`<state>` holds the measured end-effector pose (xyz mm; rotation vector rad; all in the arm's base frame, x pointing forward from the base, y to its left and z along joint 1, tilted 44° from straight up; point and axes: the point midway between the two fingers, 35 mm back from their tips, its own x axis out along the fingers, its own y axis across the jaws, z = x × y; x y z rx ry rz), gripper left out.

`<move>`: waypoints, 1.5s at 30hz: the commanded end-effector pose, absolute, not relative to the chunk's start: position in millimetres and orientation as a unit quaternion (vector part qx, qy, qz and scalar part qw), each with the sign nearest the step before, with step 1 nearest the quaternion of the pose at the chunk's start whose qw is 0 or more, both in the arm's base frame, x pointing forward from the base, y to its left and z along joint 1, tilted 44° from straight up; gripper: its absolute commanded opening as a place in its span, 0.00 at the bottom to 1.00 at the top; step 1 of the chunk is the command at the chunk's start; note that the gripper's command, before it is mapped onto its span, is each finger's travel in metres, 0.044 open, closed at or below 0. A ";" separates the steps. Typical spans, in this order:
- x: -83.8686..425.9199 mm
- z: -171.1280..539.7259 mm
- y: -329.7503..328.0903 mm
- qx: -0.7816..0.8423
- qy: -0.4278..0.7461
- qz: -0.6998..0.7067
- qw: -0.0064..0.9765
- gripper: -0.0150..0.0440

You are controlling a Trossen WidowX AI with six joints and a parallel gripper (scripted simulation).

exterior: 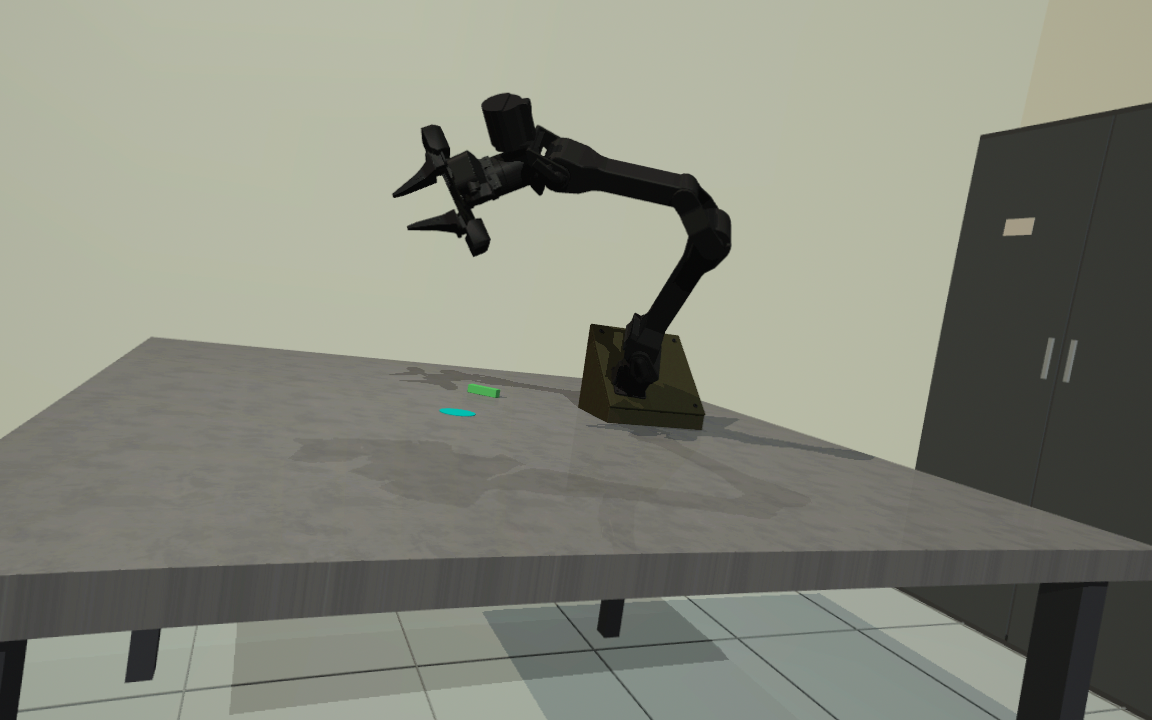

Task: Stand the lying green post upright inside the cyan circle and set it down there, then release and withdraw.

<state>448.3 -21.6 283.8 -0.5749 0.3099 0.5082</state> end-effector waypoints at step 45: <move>311.7 -35.2 -173.2 0.361 0.689 0.050 0.627 0.65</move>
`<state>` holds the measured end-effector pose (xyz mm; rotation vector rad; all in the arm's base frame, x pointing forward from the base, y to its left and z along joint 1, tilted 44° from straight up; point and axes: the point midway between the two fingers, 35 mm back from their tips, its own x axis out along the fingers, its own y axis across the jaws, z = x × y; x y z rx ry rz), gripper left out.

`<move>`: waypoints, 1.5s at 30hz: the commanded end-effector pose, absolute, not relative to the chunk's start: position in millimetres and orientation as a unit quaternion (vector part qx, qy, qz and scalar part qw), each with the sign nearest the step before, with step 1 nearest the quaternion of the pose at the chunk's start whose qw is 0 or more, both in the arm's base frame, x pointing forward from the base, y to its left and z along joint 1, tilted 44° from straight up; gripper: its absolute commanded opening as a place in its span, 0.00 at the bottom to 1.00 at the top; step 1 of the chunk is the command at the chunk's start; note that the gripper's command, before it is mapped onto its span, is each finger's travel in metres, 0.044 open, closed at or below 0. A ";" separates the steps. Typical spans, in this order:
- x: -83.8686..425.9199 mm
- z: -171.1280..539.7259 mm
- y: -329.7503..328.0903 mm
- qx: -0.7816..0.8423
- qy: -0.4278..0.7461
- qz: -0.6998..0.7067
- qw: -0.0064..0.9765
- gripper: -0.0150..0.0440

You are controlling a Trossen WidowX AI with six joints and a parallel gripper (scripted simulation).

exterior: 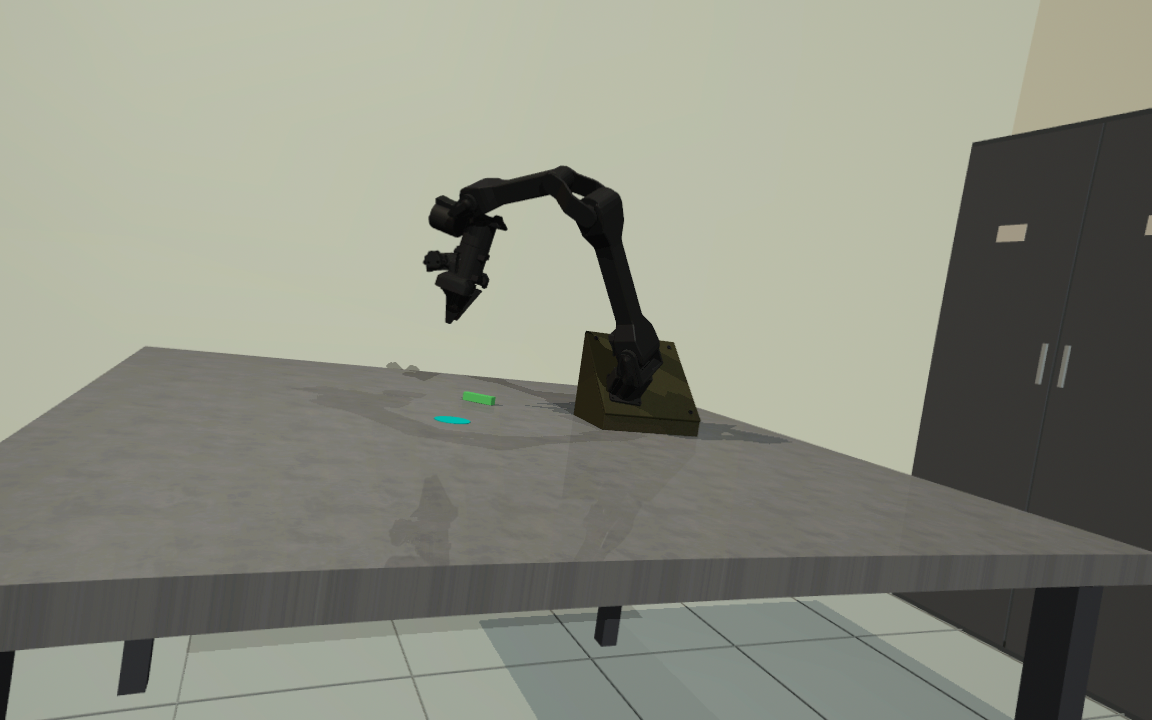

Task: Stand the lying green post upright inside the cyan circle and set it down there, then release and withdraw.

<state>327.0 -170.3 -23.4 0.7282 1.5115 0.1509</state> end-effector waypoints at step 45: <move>265.5 -144.7 -96.2 0.454 0.726 0.019 0.516 0.29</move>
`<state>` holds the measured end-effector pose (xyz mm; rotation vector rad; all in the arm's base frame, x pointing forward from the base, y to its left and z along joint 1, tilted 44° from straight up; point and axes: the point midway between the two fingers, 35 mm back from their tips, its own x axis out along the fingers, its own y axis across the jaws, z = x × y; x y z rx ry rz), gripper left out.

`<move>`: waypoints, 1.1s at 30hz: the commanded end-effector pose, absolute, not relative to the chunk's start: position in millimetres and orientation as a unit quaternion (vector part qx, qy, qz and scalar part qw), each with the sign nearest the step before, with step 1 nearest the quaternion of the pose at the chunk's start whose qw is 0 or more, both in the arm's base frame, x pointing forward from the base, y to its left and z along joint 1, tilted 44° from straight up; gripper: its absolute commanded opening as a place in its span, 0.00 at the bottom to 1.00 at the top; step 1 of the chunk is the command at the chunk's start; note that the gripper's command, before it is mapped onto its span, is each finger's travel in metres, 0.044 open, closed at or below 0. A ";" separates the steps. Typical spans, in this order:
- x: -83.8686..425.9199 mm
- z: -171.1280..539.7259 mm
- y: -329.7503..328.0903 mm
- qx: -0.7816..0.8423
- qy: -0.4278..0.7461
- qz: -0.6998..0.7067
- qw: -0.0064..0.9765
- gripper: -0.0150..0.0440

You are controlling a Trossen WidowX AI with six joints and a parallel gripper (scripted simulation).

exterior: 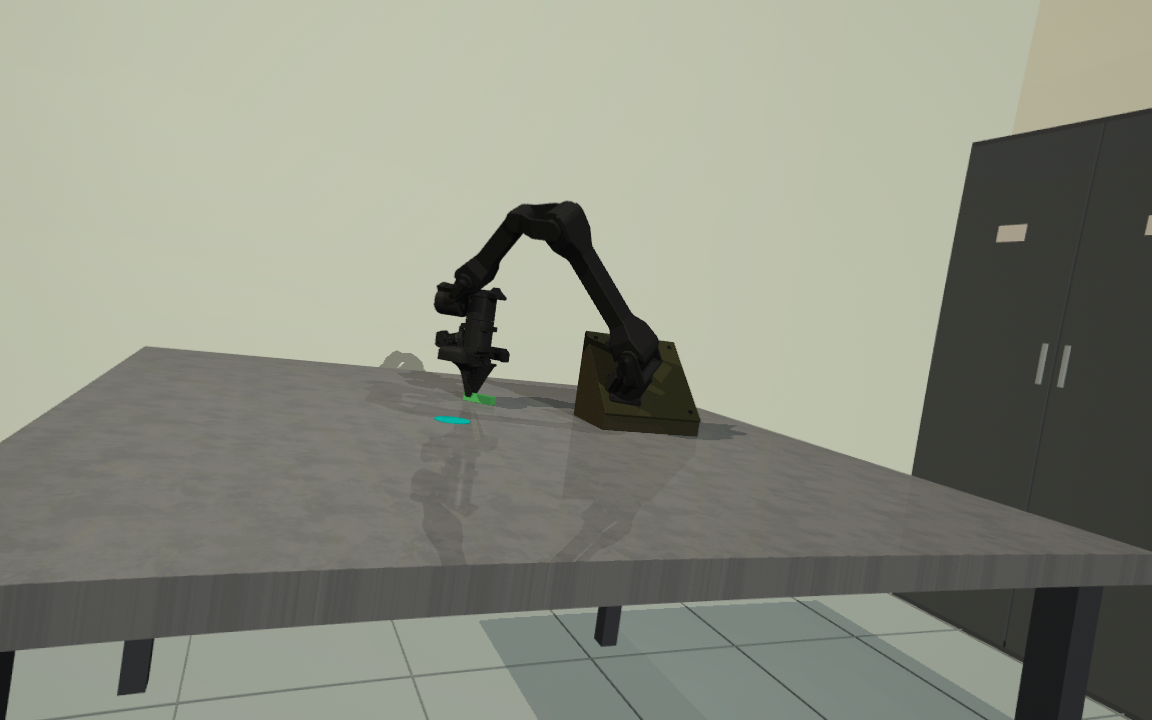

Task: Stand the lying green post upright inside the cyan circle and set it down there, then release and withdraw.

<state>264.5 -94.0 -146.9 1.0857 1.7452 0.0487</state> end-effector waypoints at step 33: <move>271.9 -70.4 -167.2 0.453 0.727 0.017 0.516 0.29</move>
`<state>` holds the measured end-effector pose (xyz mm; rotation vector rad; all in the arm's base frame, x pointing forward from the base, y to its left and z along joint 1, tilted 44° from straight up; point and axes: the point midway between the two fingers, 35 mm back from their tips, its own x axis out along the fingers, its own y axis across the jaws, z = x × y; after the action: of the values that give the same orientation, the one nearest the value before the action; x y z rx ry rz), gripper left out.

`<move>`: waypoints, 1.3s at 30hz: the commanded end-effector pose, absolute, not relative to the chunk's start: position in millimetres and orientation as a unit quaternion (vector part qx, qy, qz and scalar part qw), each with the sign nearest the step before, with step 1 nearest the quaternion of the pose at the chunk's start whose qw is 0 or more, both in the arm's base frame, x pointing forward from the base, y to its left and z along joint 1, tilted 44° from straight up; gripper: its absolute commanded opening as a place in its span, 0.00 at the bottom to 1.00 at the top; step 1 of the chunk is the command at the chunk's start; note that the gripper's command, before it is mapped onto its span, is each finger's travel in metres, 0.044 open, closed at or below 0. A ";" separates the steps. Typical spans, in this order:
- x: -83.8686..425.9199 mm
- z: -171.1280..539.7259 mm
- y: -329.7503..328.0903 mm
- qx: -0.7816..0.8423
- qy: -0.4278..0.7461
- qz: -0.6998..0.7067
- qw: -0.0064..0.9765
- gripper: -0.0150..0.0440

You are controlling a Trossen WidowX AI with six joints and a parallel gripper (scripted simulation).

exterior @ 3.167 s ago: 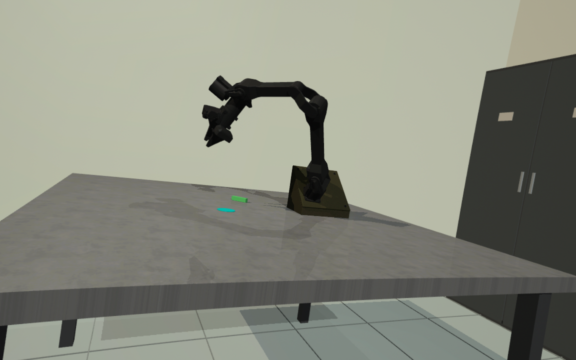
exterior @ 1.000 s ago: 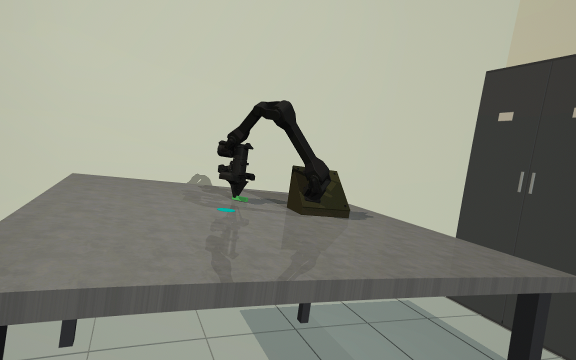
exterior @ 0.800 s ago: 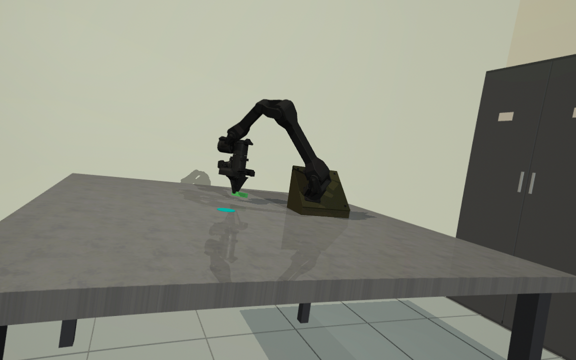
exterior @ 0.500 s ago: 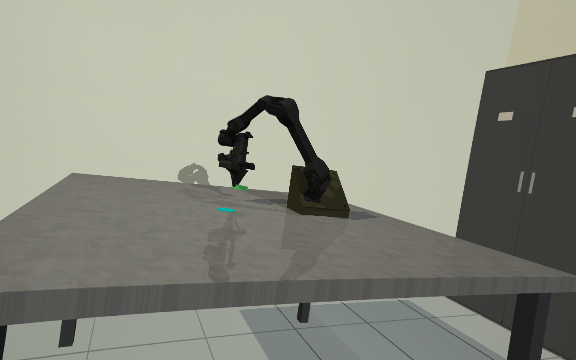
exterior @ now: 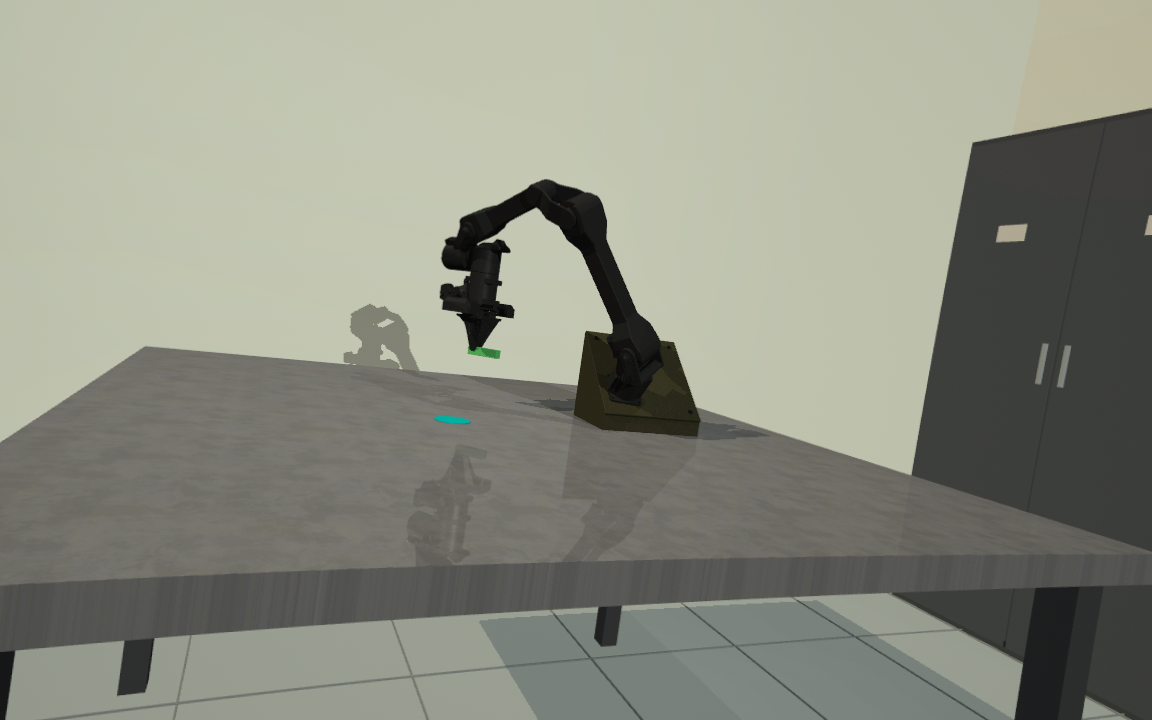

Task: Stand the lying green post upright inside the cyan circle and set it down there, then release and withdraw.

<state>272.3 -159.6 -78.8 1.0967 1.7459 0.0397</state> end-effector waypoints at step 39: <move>316.9 10.1 -116.7 0.404 0.722 0.073 0.557 0.29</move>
<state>313.6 -124.3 2.8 0.9588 1.7042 0.1597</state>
